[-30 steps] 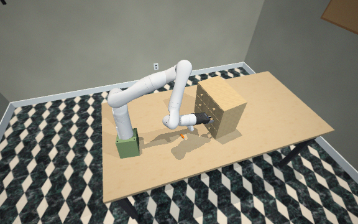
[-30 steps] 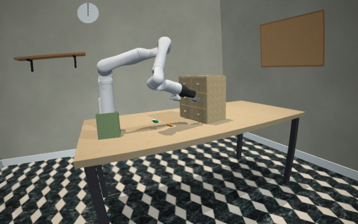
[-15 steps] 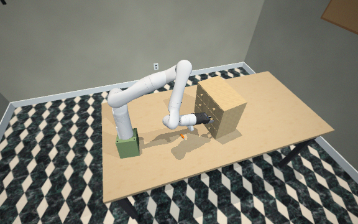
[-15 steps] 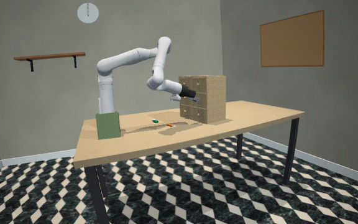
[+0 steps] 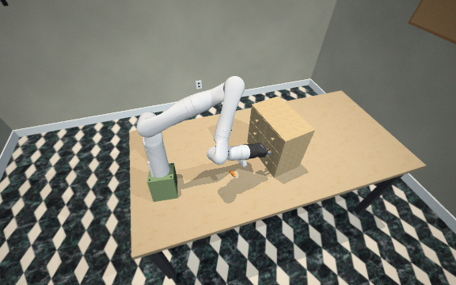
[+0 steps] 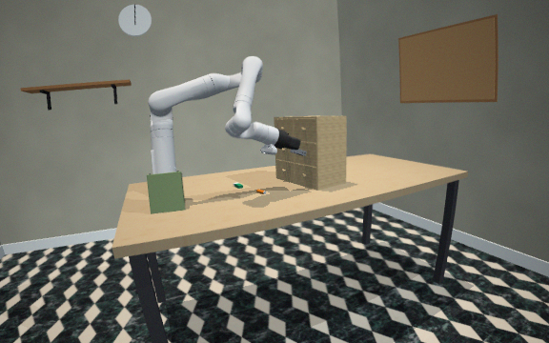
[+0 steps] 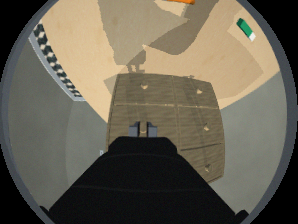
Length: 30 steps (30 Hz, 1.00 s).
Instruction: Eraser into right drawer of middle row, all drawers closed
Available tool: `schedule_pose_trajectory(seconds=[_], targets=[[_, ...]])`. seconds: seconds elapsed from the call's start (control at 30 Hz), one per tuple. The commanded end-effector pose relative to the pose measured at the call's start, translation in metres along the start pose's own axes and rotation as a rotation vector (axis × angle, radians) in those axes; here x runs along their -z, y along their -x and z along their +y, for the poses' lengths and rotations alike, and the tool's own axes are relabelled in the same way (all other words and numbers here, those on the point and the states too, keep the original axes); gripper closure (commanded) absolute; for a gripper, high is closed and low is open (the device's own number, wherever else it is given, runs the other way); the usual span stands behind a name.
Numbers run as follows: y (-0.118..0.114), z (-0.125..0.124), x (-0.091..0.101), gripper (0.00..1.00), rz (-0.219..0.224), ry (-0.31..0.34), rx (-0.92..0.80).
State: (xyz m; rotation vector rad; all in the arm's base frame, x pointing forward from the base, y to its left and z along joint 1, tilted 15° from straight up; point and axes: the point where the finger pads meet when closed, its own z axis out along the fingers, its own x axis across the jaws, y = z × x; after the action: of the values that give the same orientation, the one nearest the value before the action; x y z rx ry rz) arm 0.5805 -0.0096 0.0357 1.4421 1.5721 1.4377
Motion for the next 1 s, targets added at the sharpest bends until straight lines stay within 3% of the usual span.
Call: schedule_pose_trajectory(seconds=[0.0,0.97], targets=[[0.0002,0.0012,0.0,0.63,0.0,0.002,0.001],[0.0002,-0.001,0.0061,0.63,0.0,0.002,0.001]])
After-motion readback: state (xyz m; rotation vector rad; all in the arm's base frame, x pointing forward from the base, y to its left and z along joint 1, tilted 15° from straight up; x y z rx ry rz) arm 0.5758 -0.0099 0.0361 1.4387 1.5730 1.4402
